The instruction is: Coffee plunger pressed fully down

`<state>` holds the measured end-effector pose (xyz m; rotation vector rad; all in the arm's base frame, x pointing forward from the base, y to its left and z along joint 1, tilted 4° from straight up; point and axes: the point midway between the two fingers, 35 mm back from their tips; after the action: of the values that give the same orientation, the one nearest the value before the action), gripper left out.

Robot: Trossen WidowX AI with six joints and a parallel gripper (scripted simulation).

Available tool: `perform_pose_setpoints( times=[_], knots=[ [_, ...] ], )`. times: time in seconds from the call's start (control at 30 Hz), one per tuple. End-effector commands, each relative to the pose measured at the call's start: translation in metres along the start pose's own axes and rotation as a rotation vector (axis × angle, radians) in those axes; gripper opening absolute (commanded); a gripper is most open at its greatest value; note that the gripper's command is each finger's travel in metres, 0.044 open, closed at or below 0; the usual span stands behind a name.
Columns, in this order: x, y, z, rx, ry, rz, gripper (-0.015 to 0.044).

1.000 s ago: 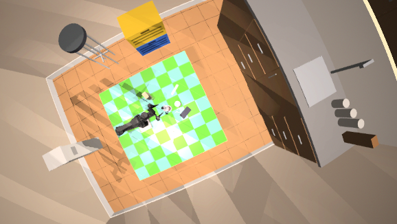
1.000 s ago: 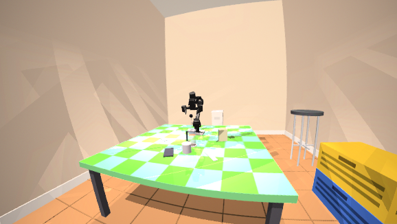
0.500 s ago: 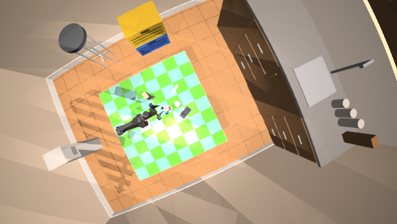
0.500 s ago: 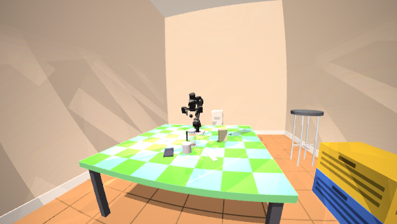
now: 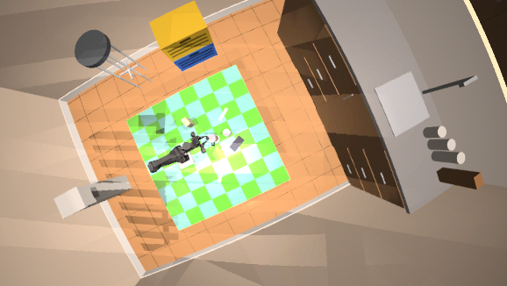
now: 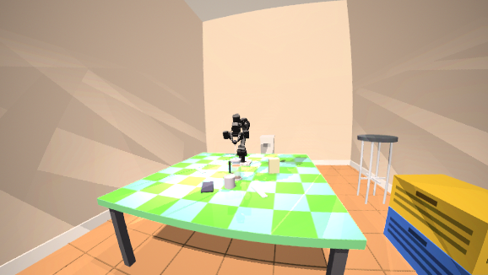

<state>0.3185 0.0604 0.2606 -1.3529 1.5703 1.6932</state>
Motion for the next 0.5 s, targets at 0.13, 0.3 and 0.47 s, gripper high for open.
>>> perform_pose_setpoints(
  times=[0.13,0.3,0.47],
  knots=[
    [0.005,-0.005,0.001,-0.001,-0.004,0.003,0.0125],
    [0.011,-0.01,0.002,-0.001,-0.004,0.003,0.0125],
    [0.018,-0.015,0.004,-0.001,-0.004,0.003,0.0125]
  ],
)
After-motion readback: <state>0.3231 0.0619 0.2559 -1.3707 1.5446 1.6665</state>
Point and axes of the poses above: the point midway between the two fingers, 35 mm back from their tips, its own y axis back along the fingers, its own z axis across the jaws, x = y × z, and after that the axes turned 13 degrees about y, right-handed
